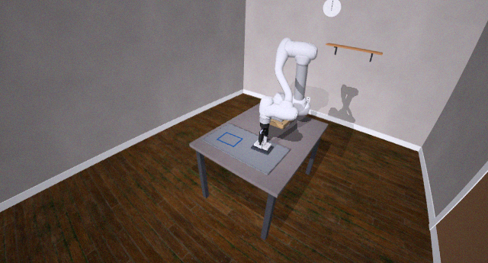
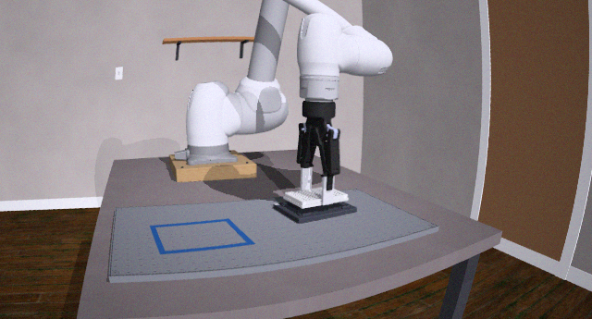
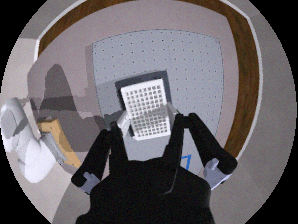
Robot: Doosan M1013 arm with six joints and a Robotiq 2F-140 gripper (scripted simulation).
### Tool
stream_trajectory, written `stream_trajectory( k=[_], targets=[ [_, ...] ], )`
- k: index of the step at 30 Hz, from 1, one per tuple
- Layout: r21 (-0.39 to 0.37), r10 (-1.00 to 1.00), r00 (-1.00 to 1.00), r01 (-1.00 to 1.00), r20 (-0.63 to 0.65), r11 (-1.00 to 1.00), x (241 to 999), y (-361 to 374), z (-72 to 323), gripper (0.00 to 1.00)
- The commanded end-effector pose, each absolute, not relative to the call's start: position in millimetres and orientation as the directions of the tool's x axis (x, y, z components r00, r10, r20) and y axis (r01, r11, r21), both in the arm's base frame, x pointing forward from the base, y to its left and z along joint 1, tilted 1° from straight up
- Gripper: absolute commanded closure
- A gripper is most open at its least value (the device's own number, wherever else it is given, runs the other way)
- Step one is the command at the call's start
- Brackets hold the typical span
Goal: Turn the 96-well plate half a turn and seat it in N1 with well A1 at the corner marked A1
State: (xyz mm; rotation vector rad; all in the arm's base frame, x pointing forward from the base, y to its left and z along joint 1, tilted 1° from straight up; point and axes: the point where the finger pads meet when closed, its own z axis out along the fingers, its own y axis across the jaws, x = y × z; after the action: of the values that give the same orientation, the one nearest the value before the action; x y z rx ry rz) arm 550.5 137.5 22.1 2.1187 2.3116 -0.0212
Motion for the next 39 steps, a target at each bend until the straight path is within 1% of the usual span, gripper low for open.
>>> stream_trajectory(
  k=[1,39],
  targets=[
    [-0.006,0.996,-0.087,0.996,-0.013,0.087,550.5,137.5,17.3,1.0],
    [-0.006,0.996,-0.087,0.996,-0.013,0.087,550.5,137.4,12.5,1.0]
  ],
)
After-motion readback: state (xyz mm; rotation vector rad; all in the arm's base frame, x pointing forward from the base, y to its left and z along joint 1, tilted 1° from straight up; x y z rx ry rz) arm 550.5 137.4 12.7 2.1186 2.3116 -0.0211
